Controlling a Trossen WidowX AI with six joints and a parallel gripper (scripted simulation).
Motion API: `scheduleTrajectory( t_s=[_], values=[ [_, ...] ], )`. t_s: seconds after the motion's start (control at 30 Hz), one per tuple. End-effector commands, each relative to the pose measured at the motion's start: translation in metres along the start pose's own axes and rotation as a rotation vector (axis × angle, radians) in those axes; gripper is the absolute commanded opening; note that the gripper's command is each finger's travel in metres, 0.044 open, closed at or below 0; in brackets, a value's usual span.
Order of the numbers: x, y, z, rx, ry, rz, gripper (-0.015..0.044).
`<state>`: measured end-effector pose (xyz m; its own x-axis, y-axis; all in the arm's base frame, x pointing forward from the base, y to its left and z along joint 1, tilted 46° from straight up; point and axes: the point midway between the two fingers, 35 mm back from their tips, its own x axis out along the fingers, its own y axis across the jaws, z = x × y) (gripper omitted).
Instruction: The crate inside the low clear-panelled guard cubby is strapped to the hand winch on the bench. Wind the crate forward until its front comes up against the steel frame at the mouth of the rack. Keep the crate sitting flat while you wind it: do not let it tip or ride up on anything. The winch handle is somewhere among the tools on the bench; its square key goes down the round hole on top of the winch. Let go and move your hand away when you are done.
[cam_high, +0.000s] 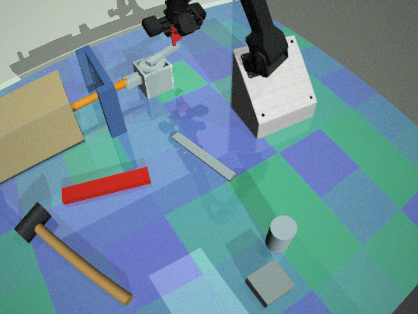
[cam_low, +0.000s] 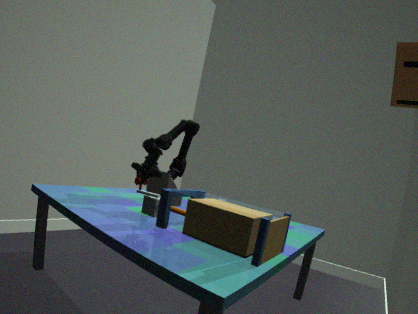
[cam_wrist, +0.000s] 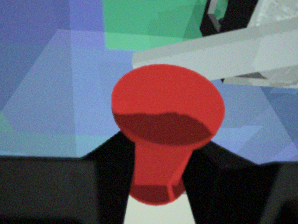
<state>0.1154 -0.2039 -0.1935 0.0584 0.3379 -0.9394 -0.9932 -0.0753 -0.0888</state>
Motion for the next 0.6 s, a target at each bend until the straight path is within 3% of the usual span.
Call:
scheduleTrajectory(
  t_s=[0.0,0.57],
  values=[
    [0.006,-0.006,-0.009,-0.003,0.011,-0.009,0.0000],
    [0.012,-0.016,-0.023,-0.004,0.012,-0.010,0.0000]
  ],
)
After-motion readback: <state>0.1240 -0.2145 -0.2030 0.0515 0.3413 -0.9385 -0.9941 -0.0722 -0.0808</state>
